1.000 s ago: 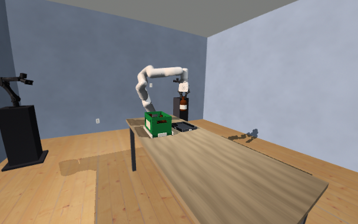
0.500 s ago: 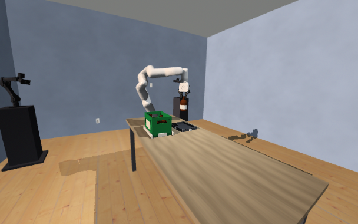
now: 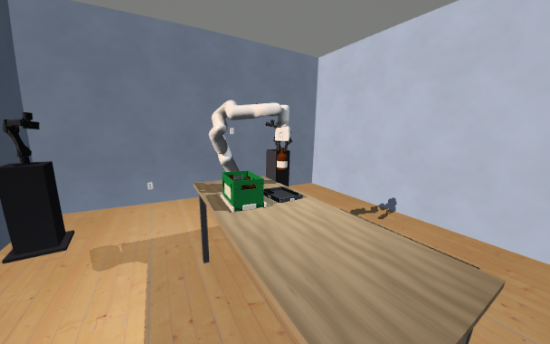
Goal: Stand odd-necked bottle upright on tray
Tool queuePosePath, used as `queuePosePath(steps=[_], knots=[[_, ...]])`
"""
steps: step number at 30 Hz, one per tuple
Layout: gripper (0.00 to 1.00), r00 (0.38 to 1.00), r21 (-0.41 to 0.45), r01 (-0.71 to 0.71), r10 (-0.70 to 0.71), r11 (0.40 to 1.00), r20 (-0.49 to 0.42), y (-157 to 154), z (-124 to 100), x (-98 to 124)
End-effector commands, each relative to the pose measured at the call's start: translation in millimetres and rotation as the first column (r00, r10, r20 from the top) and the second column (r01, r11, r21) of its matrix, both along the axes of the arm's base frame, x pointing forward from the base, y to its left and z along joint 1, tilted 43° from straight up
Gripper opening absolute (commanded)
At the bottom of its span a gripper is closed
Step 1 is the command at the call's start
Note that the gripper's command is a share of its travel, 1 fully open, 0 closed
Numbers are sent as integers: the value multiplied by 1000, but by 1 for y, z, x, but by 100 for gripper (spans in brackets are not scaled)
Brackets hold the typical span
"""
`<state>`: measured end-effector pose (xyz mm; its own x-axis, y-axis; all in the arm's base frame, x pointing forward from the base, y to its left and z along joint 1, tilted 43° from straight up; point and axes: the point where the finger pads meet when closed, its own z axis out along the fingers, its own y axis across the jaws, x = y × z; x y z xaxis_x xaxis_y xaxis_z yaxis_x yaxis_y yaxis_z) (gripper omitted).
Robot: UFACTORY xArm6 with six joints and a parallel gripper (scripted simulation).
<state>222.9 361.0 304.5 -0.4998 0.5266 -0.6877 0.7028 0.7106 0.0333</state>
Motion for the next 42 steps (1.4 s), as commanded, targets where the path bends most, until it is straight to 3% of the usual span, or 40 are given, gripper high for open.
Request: queuePosePath(steps=[1,22,42], knots=[[0,1000,3,-1,1,1000,1,1,1,0],[0,1000,3,-1,1,1000,1,-2,-4,3],[0,1000,3,-1,1,1000,1,-17,-27,19]])
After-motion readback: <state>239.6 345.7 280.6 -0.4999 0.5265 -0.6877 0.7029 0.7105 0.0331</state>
